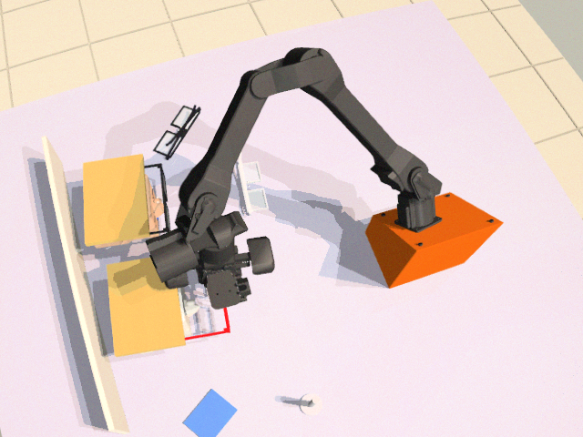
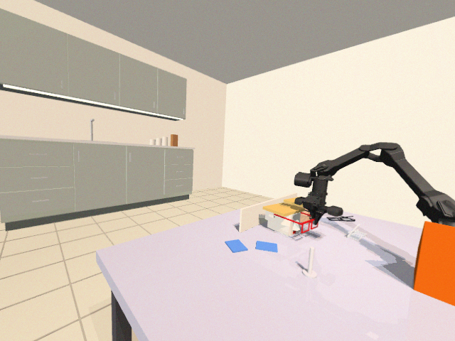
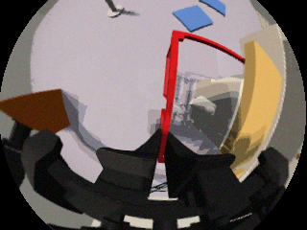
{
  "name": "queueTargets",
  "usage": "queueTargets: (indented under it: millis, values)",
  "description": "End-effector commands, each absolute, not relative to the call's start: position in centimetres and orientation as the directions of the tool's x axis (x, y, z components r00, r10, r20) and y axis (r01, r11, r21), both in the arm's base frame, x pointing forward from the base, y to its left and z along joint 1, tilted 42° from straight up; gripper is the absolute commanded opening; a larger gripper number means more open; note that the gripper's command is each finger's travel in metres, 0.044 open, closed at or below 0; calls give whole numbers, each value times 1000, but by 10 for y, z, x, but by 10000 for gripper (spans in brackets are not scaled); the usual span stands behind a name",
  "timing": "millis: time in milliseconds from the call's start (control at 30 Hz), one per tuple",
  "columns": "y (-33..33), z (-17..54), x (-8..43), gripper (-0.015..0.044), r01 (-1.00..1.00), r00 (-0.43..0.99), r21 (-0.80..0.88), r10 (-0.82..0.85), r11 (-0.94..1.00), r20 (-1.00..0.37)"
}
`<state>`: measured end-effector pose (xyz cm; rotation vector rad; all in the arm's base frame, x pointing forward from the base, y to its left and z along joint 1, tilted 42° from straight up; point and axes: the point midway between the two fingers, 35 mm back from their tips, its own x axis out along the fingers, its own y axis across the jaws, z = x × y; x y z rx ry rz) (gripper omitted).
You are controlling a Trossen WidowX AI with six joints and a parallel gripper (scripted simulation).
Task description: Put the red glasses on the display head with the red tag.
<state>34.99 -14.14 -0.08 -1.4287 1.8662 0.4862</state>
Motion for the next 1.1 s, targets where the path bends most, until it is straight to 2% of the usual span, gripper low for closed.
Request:
queueTargets:
  millis: [0,1067]
  values:
    - [-144,0,356,0,-942,-120,-128,-671,309,-732]
    - [-156,5,390,0,-942,-119,-130,-671,309,-731]
